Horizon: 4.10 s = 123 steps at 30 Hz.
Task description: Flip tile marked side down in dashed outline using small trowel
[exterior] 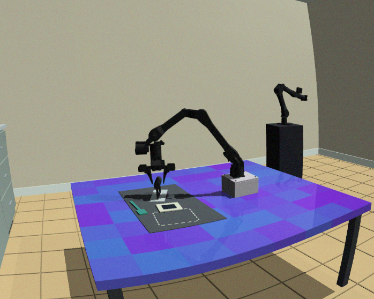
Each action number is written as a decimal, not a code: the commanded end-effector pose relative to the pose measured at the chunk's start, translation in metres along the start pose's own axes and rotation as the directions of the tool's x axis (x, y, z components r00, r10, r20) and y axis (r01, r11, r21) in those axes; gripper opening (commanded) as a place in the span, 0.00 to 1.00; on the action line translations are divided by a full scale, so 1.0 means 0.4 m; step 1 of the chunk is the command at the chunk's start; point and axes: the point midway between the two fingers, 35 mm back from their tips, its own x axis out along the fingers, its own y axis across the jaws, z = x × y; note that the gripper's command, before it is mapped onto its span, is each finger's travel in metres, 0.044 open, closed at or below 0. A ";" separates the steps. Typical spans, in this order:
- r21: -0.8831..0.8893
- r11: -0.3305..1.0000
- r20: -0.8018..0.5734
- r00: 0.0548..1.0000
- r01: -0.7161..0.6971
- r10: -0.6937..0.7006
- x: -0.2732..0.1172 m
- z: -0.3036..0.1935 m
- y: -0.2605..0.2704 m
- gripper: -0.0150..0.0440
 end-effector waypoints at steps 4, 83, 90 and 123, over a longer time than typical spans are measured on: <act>-0.023 1.000 0.000 1.000 -0.002 0.002 -0.087 0.000 0.005 0.71; -0.237 0.971 0.000 1.000 -0.002 0.002 0.001 -0.002 -0.001 0.47; -0.237 0.971 0.000 1.000 -0.002 0.002 0.001 -0.002 -0.001 0.71; -0.219 0.975 0.000 1.000 0.022 -0.022 -0.139 -0.001 -0.002 0.76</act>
